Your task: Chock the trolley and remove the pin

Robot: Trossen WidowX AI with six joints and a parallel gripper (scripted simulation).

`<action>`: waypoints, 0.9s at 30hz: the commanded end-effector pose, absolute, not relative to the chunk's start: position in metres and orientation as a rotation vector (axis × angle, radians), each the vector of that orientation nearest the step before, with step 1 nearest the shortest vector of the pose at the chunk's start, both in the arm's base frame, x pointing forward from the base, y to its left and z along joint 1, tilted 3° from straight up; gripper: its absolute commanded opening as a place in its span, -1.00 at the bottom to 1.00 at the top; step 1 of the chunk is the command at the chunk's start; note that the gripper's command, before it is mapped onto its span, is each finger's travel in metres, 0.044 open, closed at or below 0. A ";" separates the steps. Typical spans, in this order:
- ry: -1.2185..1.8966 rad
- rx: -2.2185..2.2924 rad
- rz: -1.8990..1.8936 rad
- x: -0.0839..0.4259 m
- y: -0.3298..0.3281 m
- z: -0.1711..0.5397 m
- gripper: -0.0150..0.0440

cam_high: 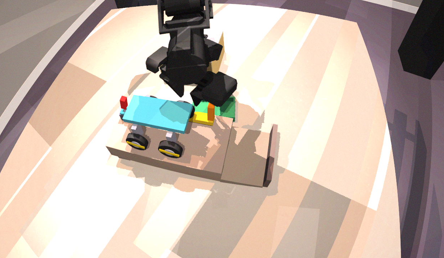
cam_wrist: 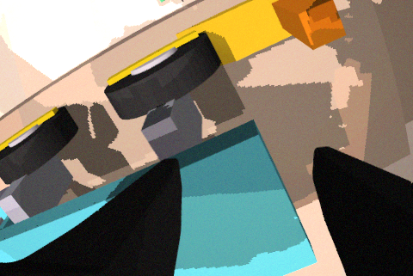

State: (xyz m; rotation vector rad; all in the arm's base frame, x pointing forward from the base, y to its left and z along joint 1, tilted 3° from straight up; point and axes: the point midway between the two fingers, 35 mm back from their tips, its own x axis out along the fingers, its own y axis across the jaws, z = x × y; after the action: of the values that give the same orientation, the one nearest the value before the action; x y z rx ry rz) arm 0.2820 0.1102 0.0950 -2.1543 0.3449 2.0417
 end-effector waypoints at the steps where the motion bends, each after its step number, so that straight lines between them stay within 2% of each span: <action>1: 0.616 -2.037 1.849 0.297 0.078 0.104 0.15; 14: 1.293 -1.522 1.182 0.315 -0.035 0.118 0.15; 27: 1.319 -1.493 1.146 0.315 -0.041 0.116 0.15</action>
State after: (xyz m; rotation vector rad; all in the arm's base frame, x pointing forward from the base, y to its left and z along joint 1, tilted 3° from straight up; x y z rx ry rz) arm 0.3135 -0.0390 0.1177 -1.4955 1.3115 1.1592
